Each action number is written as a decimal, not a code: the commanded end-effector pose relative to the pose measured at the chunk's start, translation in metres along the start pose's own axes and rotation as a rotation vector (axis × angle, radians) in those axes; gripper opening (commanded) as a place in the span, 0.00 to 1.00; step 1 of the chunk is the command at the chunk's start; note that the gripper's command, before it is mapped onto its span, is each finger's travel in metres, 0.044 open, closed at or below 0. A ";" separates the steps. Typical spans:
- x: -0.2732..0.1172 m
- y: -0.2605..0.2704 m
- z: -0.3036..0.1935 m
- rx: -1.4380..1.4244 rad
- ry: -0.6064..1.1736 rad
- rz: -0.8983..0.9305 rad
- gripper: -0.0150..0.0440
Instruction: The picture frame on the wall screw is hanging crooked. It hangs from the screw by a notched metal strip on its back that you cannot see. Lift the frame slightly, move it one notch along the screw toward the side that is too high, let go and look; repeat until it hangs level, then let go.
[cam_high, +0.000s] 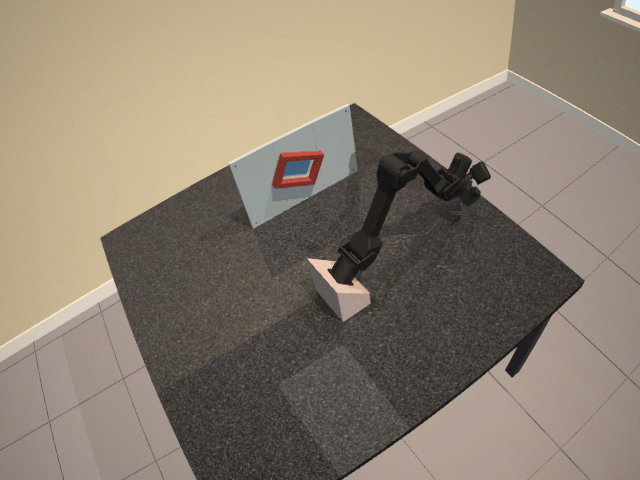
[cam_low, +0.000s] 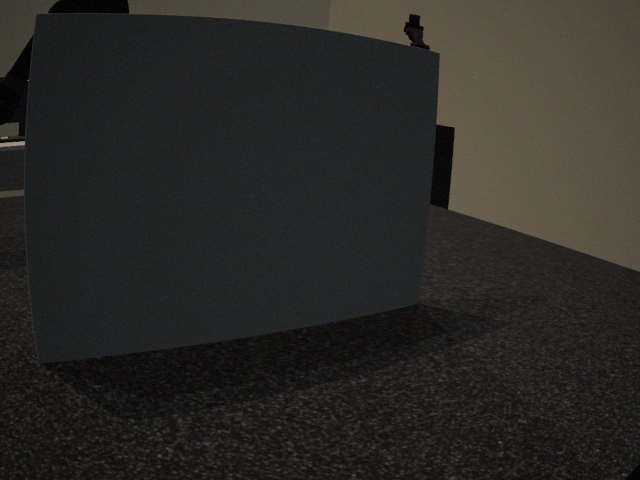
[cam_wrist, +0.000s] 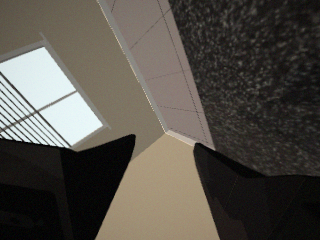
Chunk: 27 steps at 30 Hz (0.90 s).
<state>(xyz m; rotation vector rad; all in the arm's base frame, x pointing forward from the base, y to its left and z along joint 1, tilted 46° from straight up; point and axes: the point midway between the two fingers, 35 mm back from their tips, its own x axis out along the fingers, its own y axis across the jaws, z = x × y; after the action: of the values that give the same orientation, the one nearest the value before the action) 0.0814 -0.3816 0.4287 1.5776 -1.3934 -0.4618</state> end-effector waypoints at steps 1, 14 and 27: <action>-0.015 -0.035 -0.042 -0.044 0.091 -0.070 0.69; -0.141 -0.153 -0.177 -0.220 0.542 -0.315 0.69; -0.325 -0.217 -0.225 -0.421 1.099 -0.397 0.69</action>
<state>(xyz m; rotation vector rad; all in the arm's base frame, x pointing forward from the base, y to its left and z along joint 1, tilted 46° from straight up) 0.2920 -0.0463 0.2772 1.4292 -0.2172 -0.1020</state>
